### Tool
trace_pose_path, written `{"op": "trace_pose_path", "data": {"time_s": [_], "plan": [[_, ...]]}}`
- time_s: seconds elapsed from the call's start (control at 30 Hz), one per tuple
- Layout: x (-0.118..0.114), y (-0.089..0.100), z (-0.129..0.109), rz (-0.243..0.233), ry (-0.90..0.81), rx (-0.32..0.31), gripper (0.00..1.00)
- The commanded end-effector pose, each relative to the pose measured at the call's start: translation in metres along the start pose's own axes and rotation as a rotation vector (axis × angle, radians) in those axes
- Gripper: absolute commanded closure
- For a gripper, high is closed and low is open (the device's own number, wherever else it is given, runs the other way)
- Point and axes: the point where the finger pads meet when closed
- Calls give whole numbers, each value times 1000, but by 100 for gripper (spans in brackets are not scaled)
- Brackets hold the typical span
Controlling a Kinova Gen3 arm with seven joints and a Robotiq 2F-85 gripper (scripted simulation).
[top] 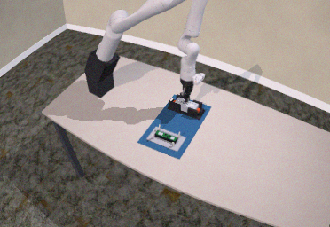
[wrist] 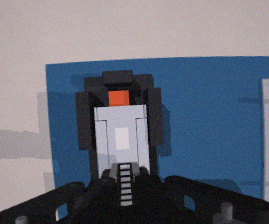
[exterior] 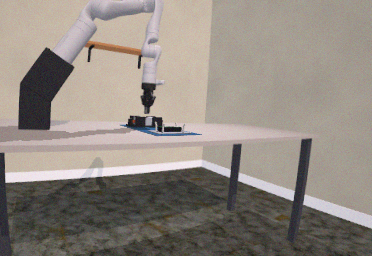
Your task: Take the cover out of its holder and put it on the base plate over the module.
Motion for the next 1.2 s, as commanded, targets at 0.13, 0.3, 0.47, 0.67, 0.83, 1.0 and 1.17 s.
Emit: {"op": "trace_pose_path", "data": {"time_s": [0.13,0.3,0.47,0.67,0.83,1.0,1.17], "plan": [[0,0,0,-1,0,1,0],[0,0,0,-1,0,1,0],[0,0,0,-1,0,1,0],[0,0,0,-1,0,1,0],[0,0,0,-1,0,1,0],[0,0,0,-1,0,1,0],[-1,-25,1,0,4,0,0]]}}
Point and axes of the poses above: the point where the finger pads meet when closed, its own y axis back along the fingers, its own x axis across the jaws, z = x × y, and after that the axes turned 4 degrees about -y, right-handed
